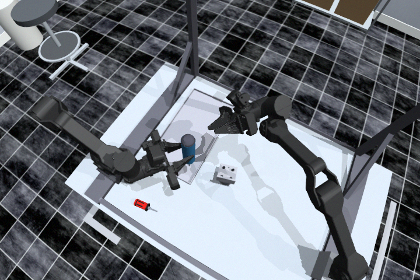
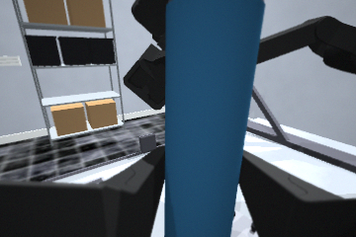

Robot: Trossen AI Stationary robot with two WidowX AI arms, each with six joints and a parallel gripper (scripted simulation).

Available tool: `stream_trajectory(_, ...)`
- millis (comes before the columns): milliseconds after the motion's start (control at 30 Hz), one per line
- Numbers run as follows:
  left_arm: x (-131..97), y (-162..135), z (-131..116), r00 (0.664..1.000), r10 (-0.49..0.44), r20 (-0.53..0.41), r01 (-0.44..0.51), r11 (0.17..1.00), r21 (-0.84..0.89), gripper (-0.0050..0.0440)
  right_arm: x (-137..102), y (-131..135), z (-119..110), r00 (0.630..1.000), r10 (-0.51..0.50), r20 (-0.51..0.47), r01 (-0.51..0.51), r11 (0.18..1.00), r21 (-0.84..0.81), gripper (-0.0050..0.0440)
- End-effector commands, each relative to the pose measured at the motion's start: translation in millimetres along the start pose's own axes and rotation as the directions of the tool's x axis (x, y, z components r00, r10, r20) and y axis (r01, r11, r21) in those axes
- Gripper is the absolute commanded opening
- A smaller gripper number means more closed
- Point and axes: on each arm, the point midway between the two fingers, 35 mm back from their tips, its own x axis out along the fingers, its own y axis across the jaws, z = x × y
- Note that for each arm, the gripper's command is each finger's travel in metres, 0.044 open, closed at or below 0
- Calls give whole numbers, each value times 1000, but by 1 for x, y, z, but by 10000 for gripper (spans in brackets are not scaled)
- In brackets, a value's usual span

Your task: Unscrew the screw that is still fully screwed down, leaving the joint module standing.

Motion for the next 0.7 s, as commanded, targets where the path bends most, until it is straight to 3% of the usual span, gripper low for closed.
stream_trajectory(0,-2,15,10,1000,-4,1,4,984,-177,250,1,1,19,999,5,35,-4,999,-48,165)
stream_trajectory(433,-2,21,12,1000,-2,1,2,858,-513,250,1,1,19,999,5,35,-4,999,-48,165)
stream_trajectory(667,-2,21,11,1000,-1,2,2,701,-713,250,1,1,19,999,5,35,-4,999,-48,165)
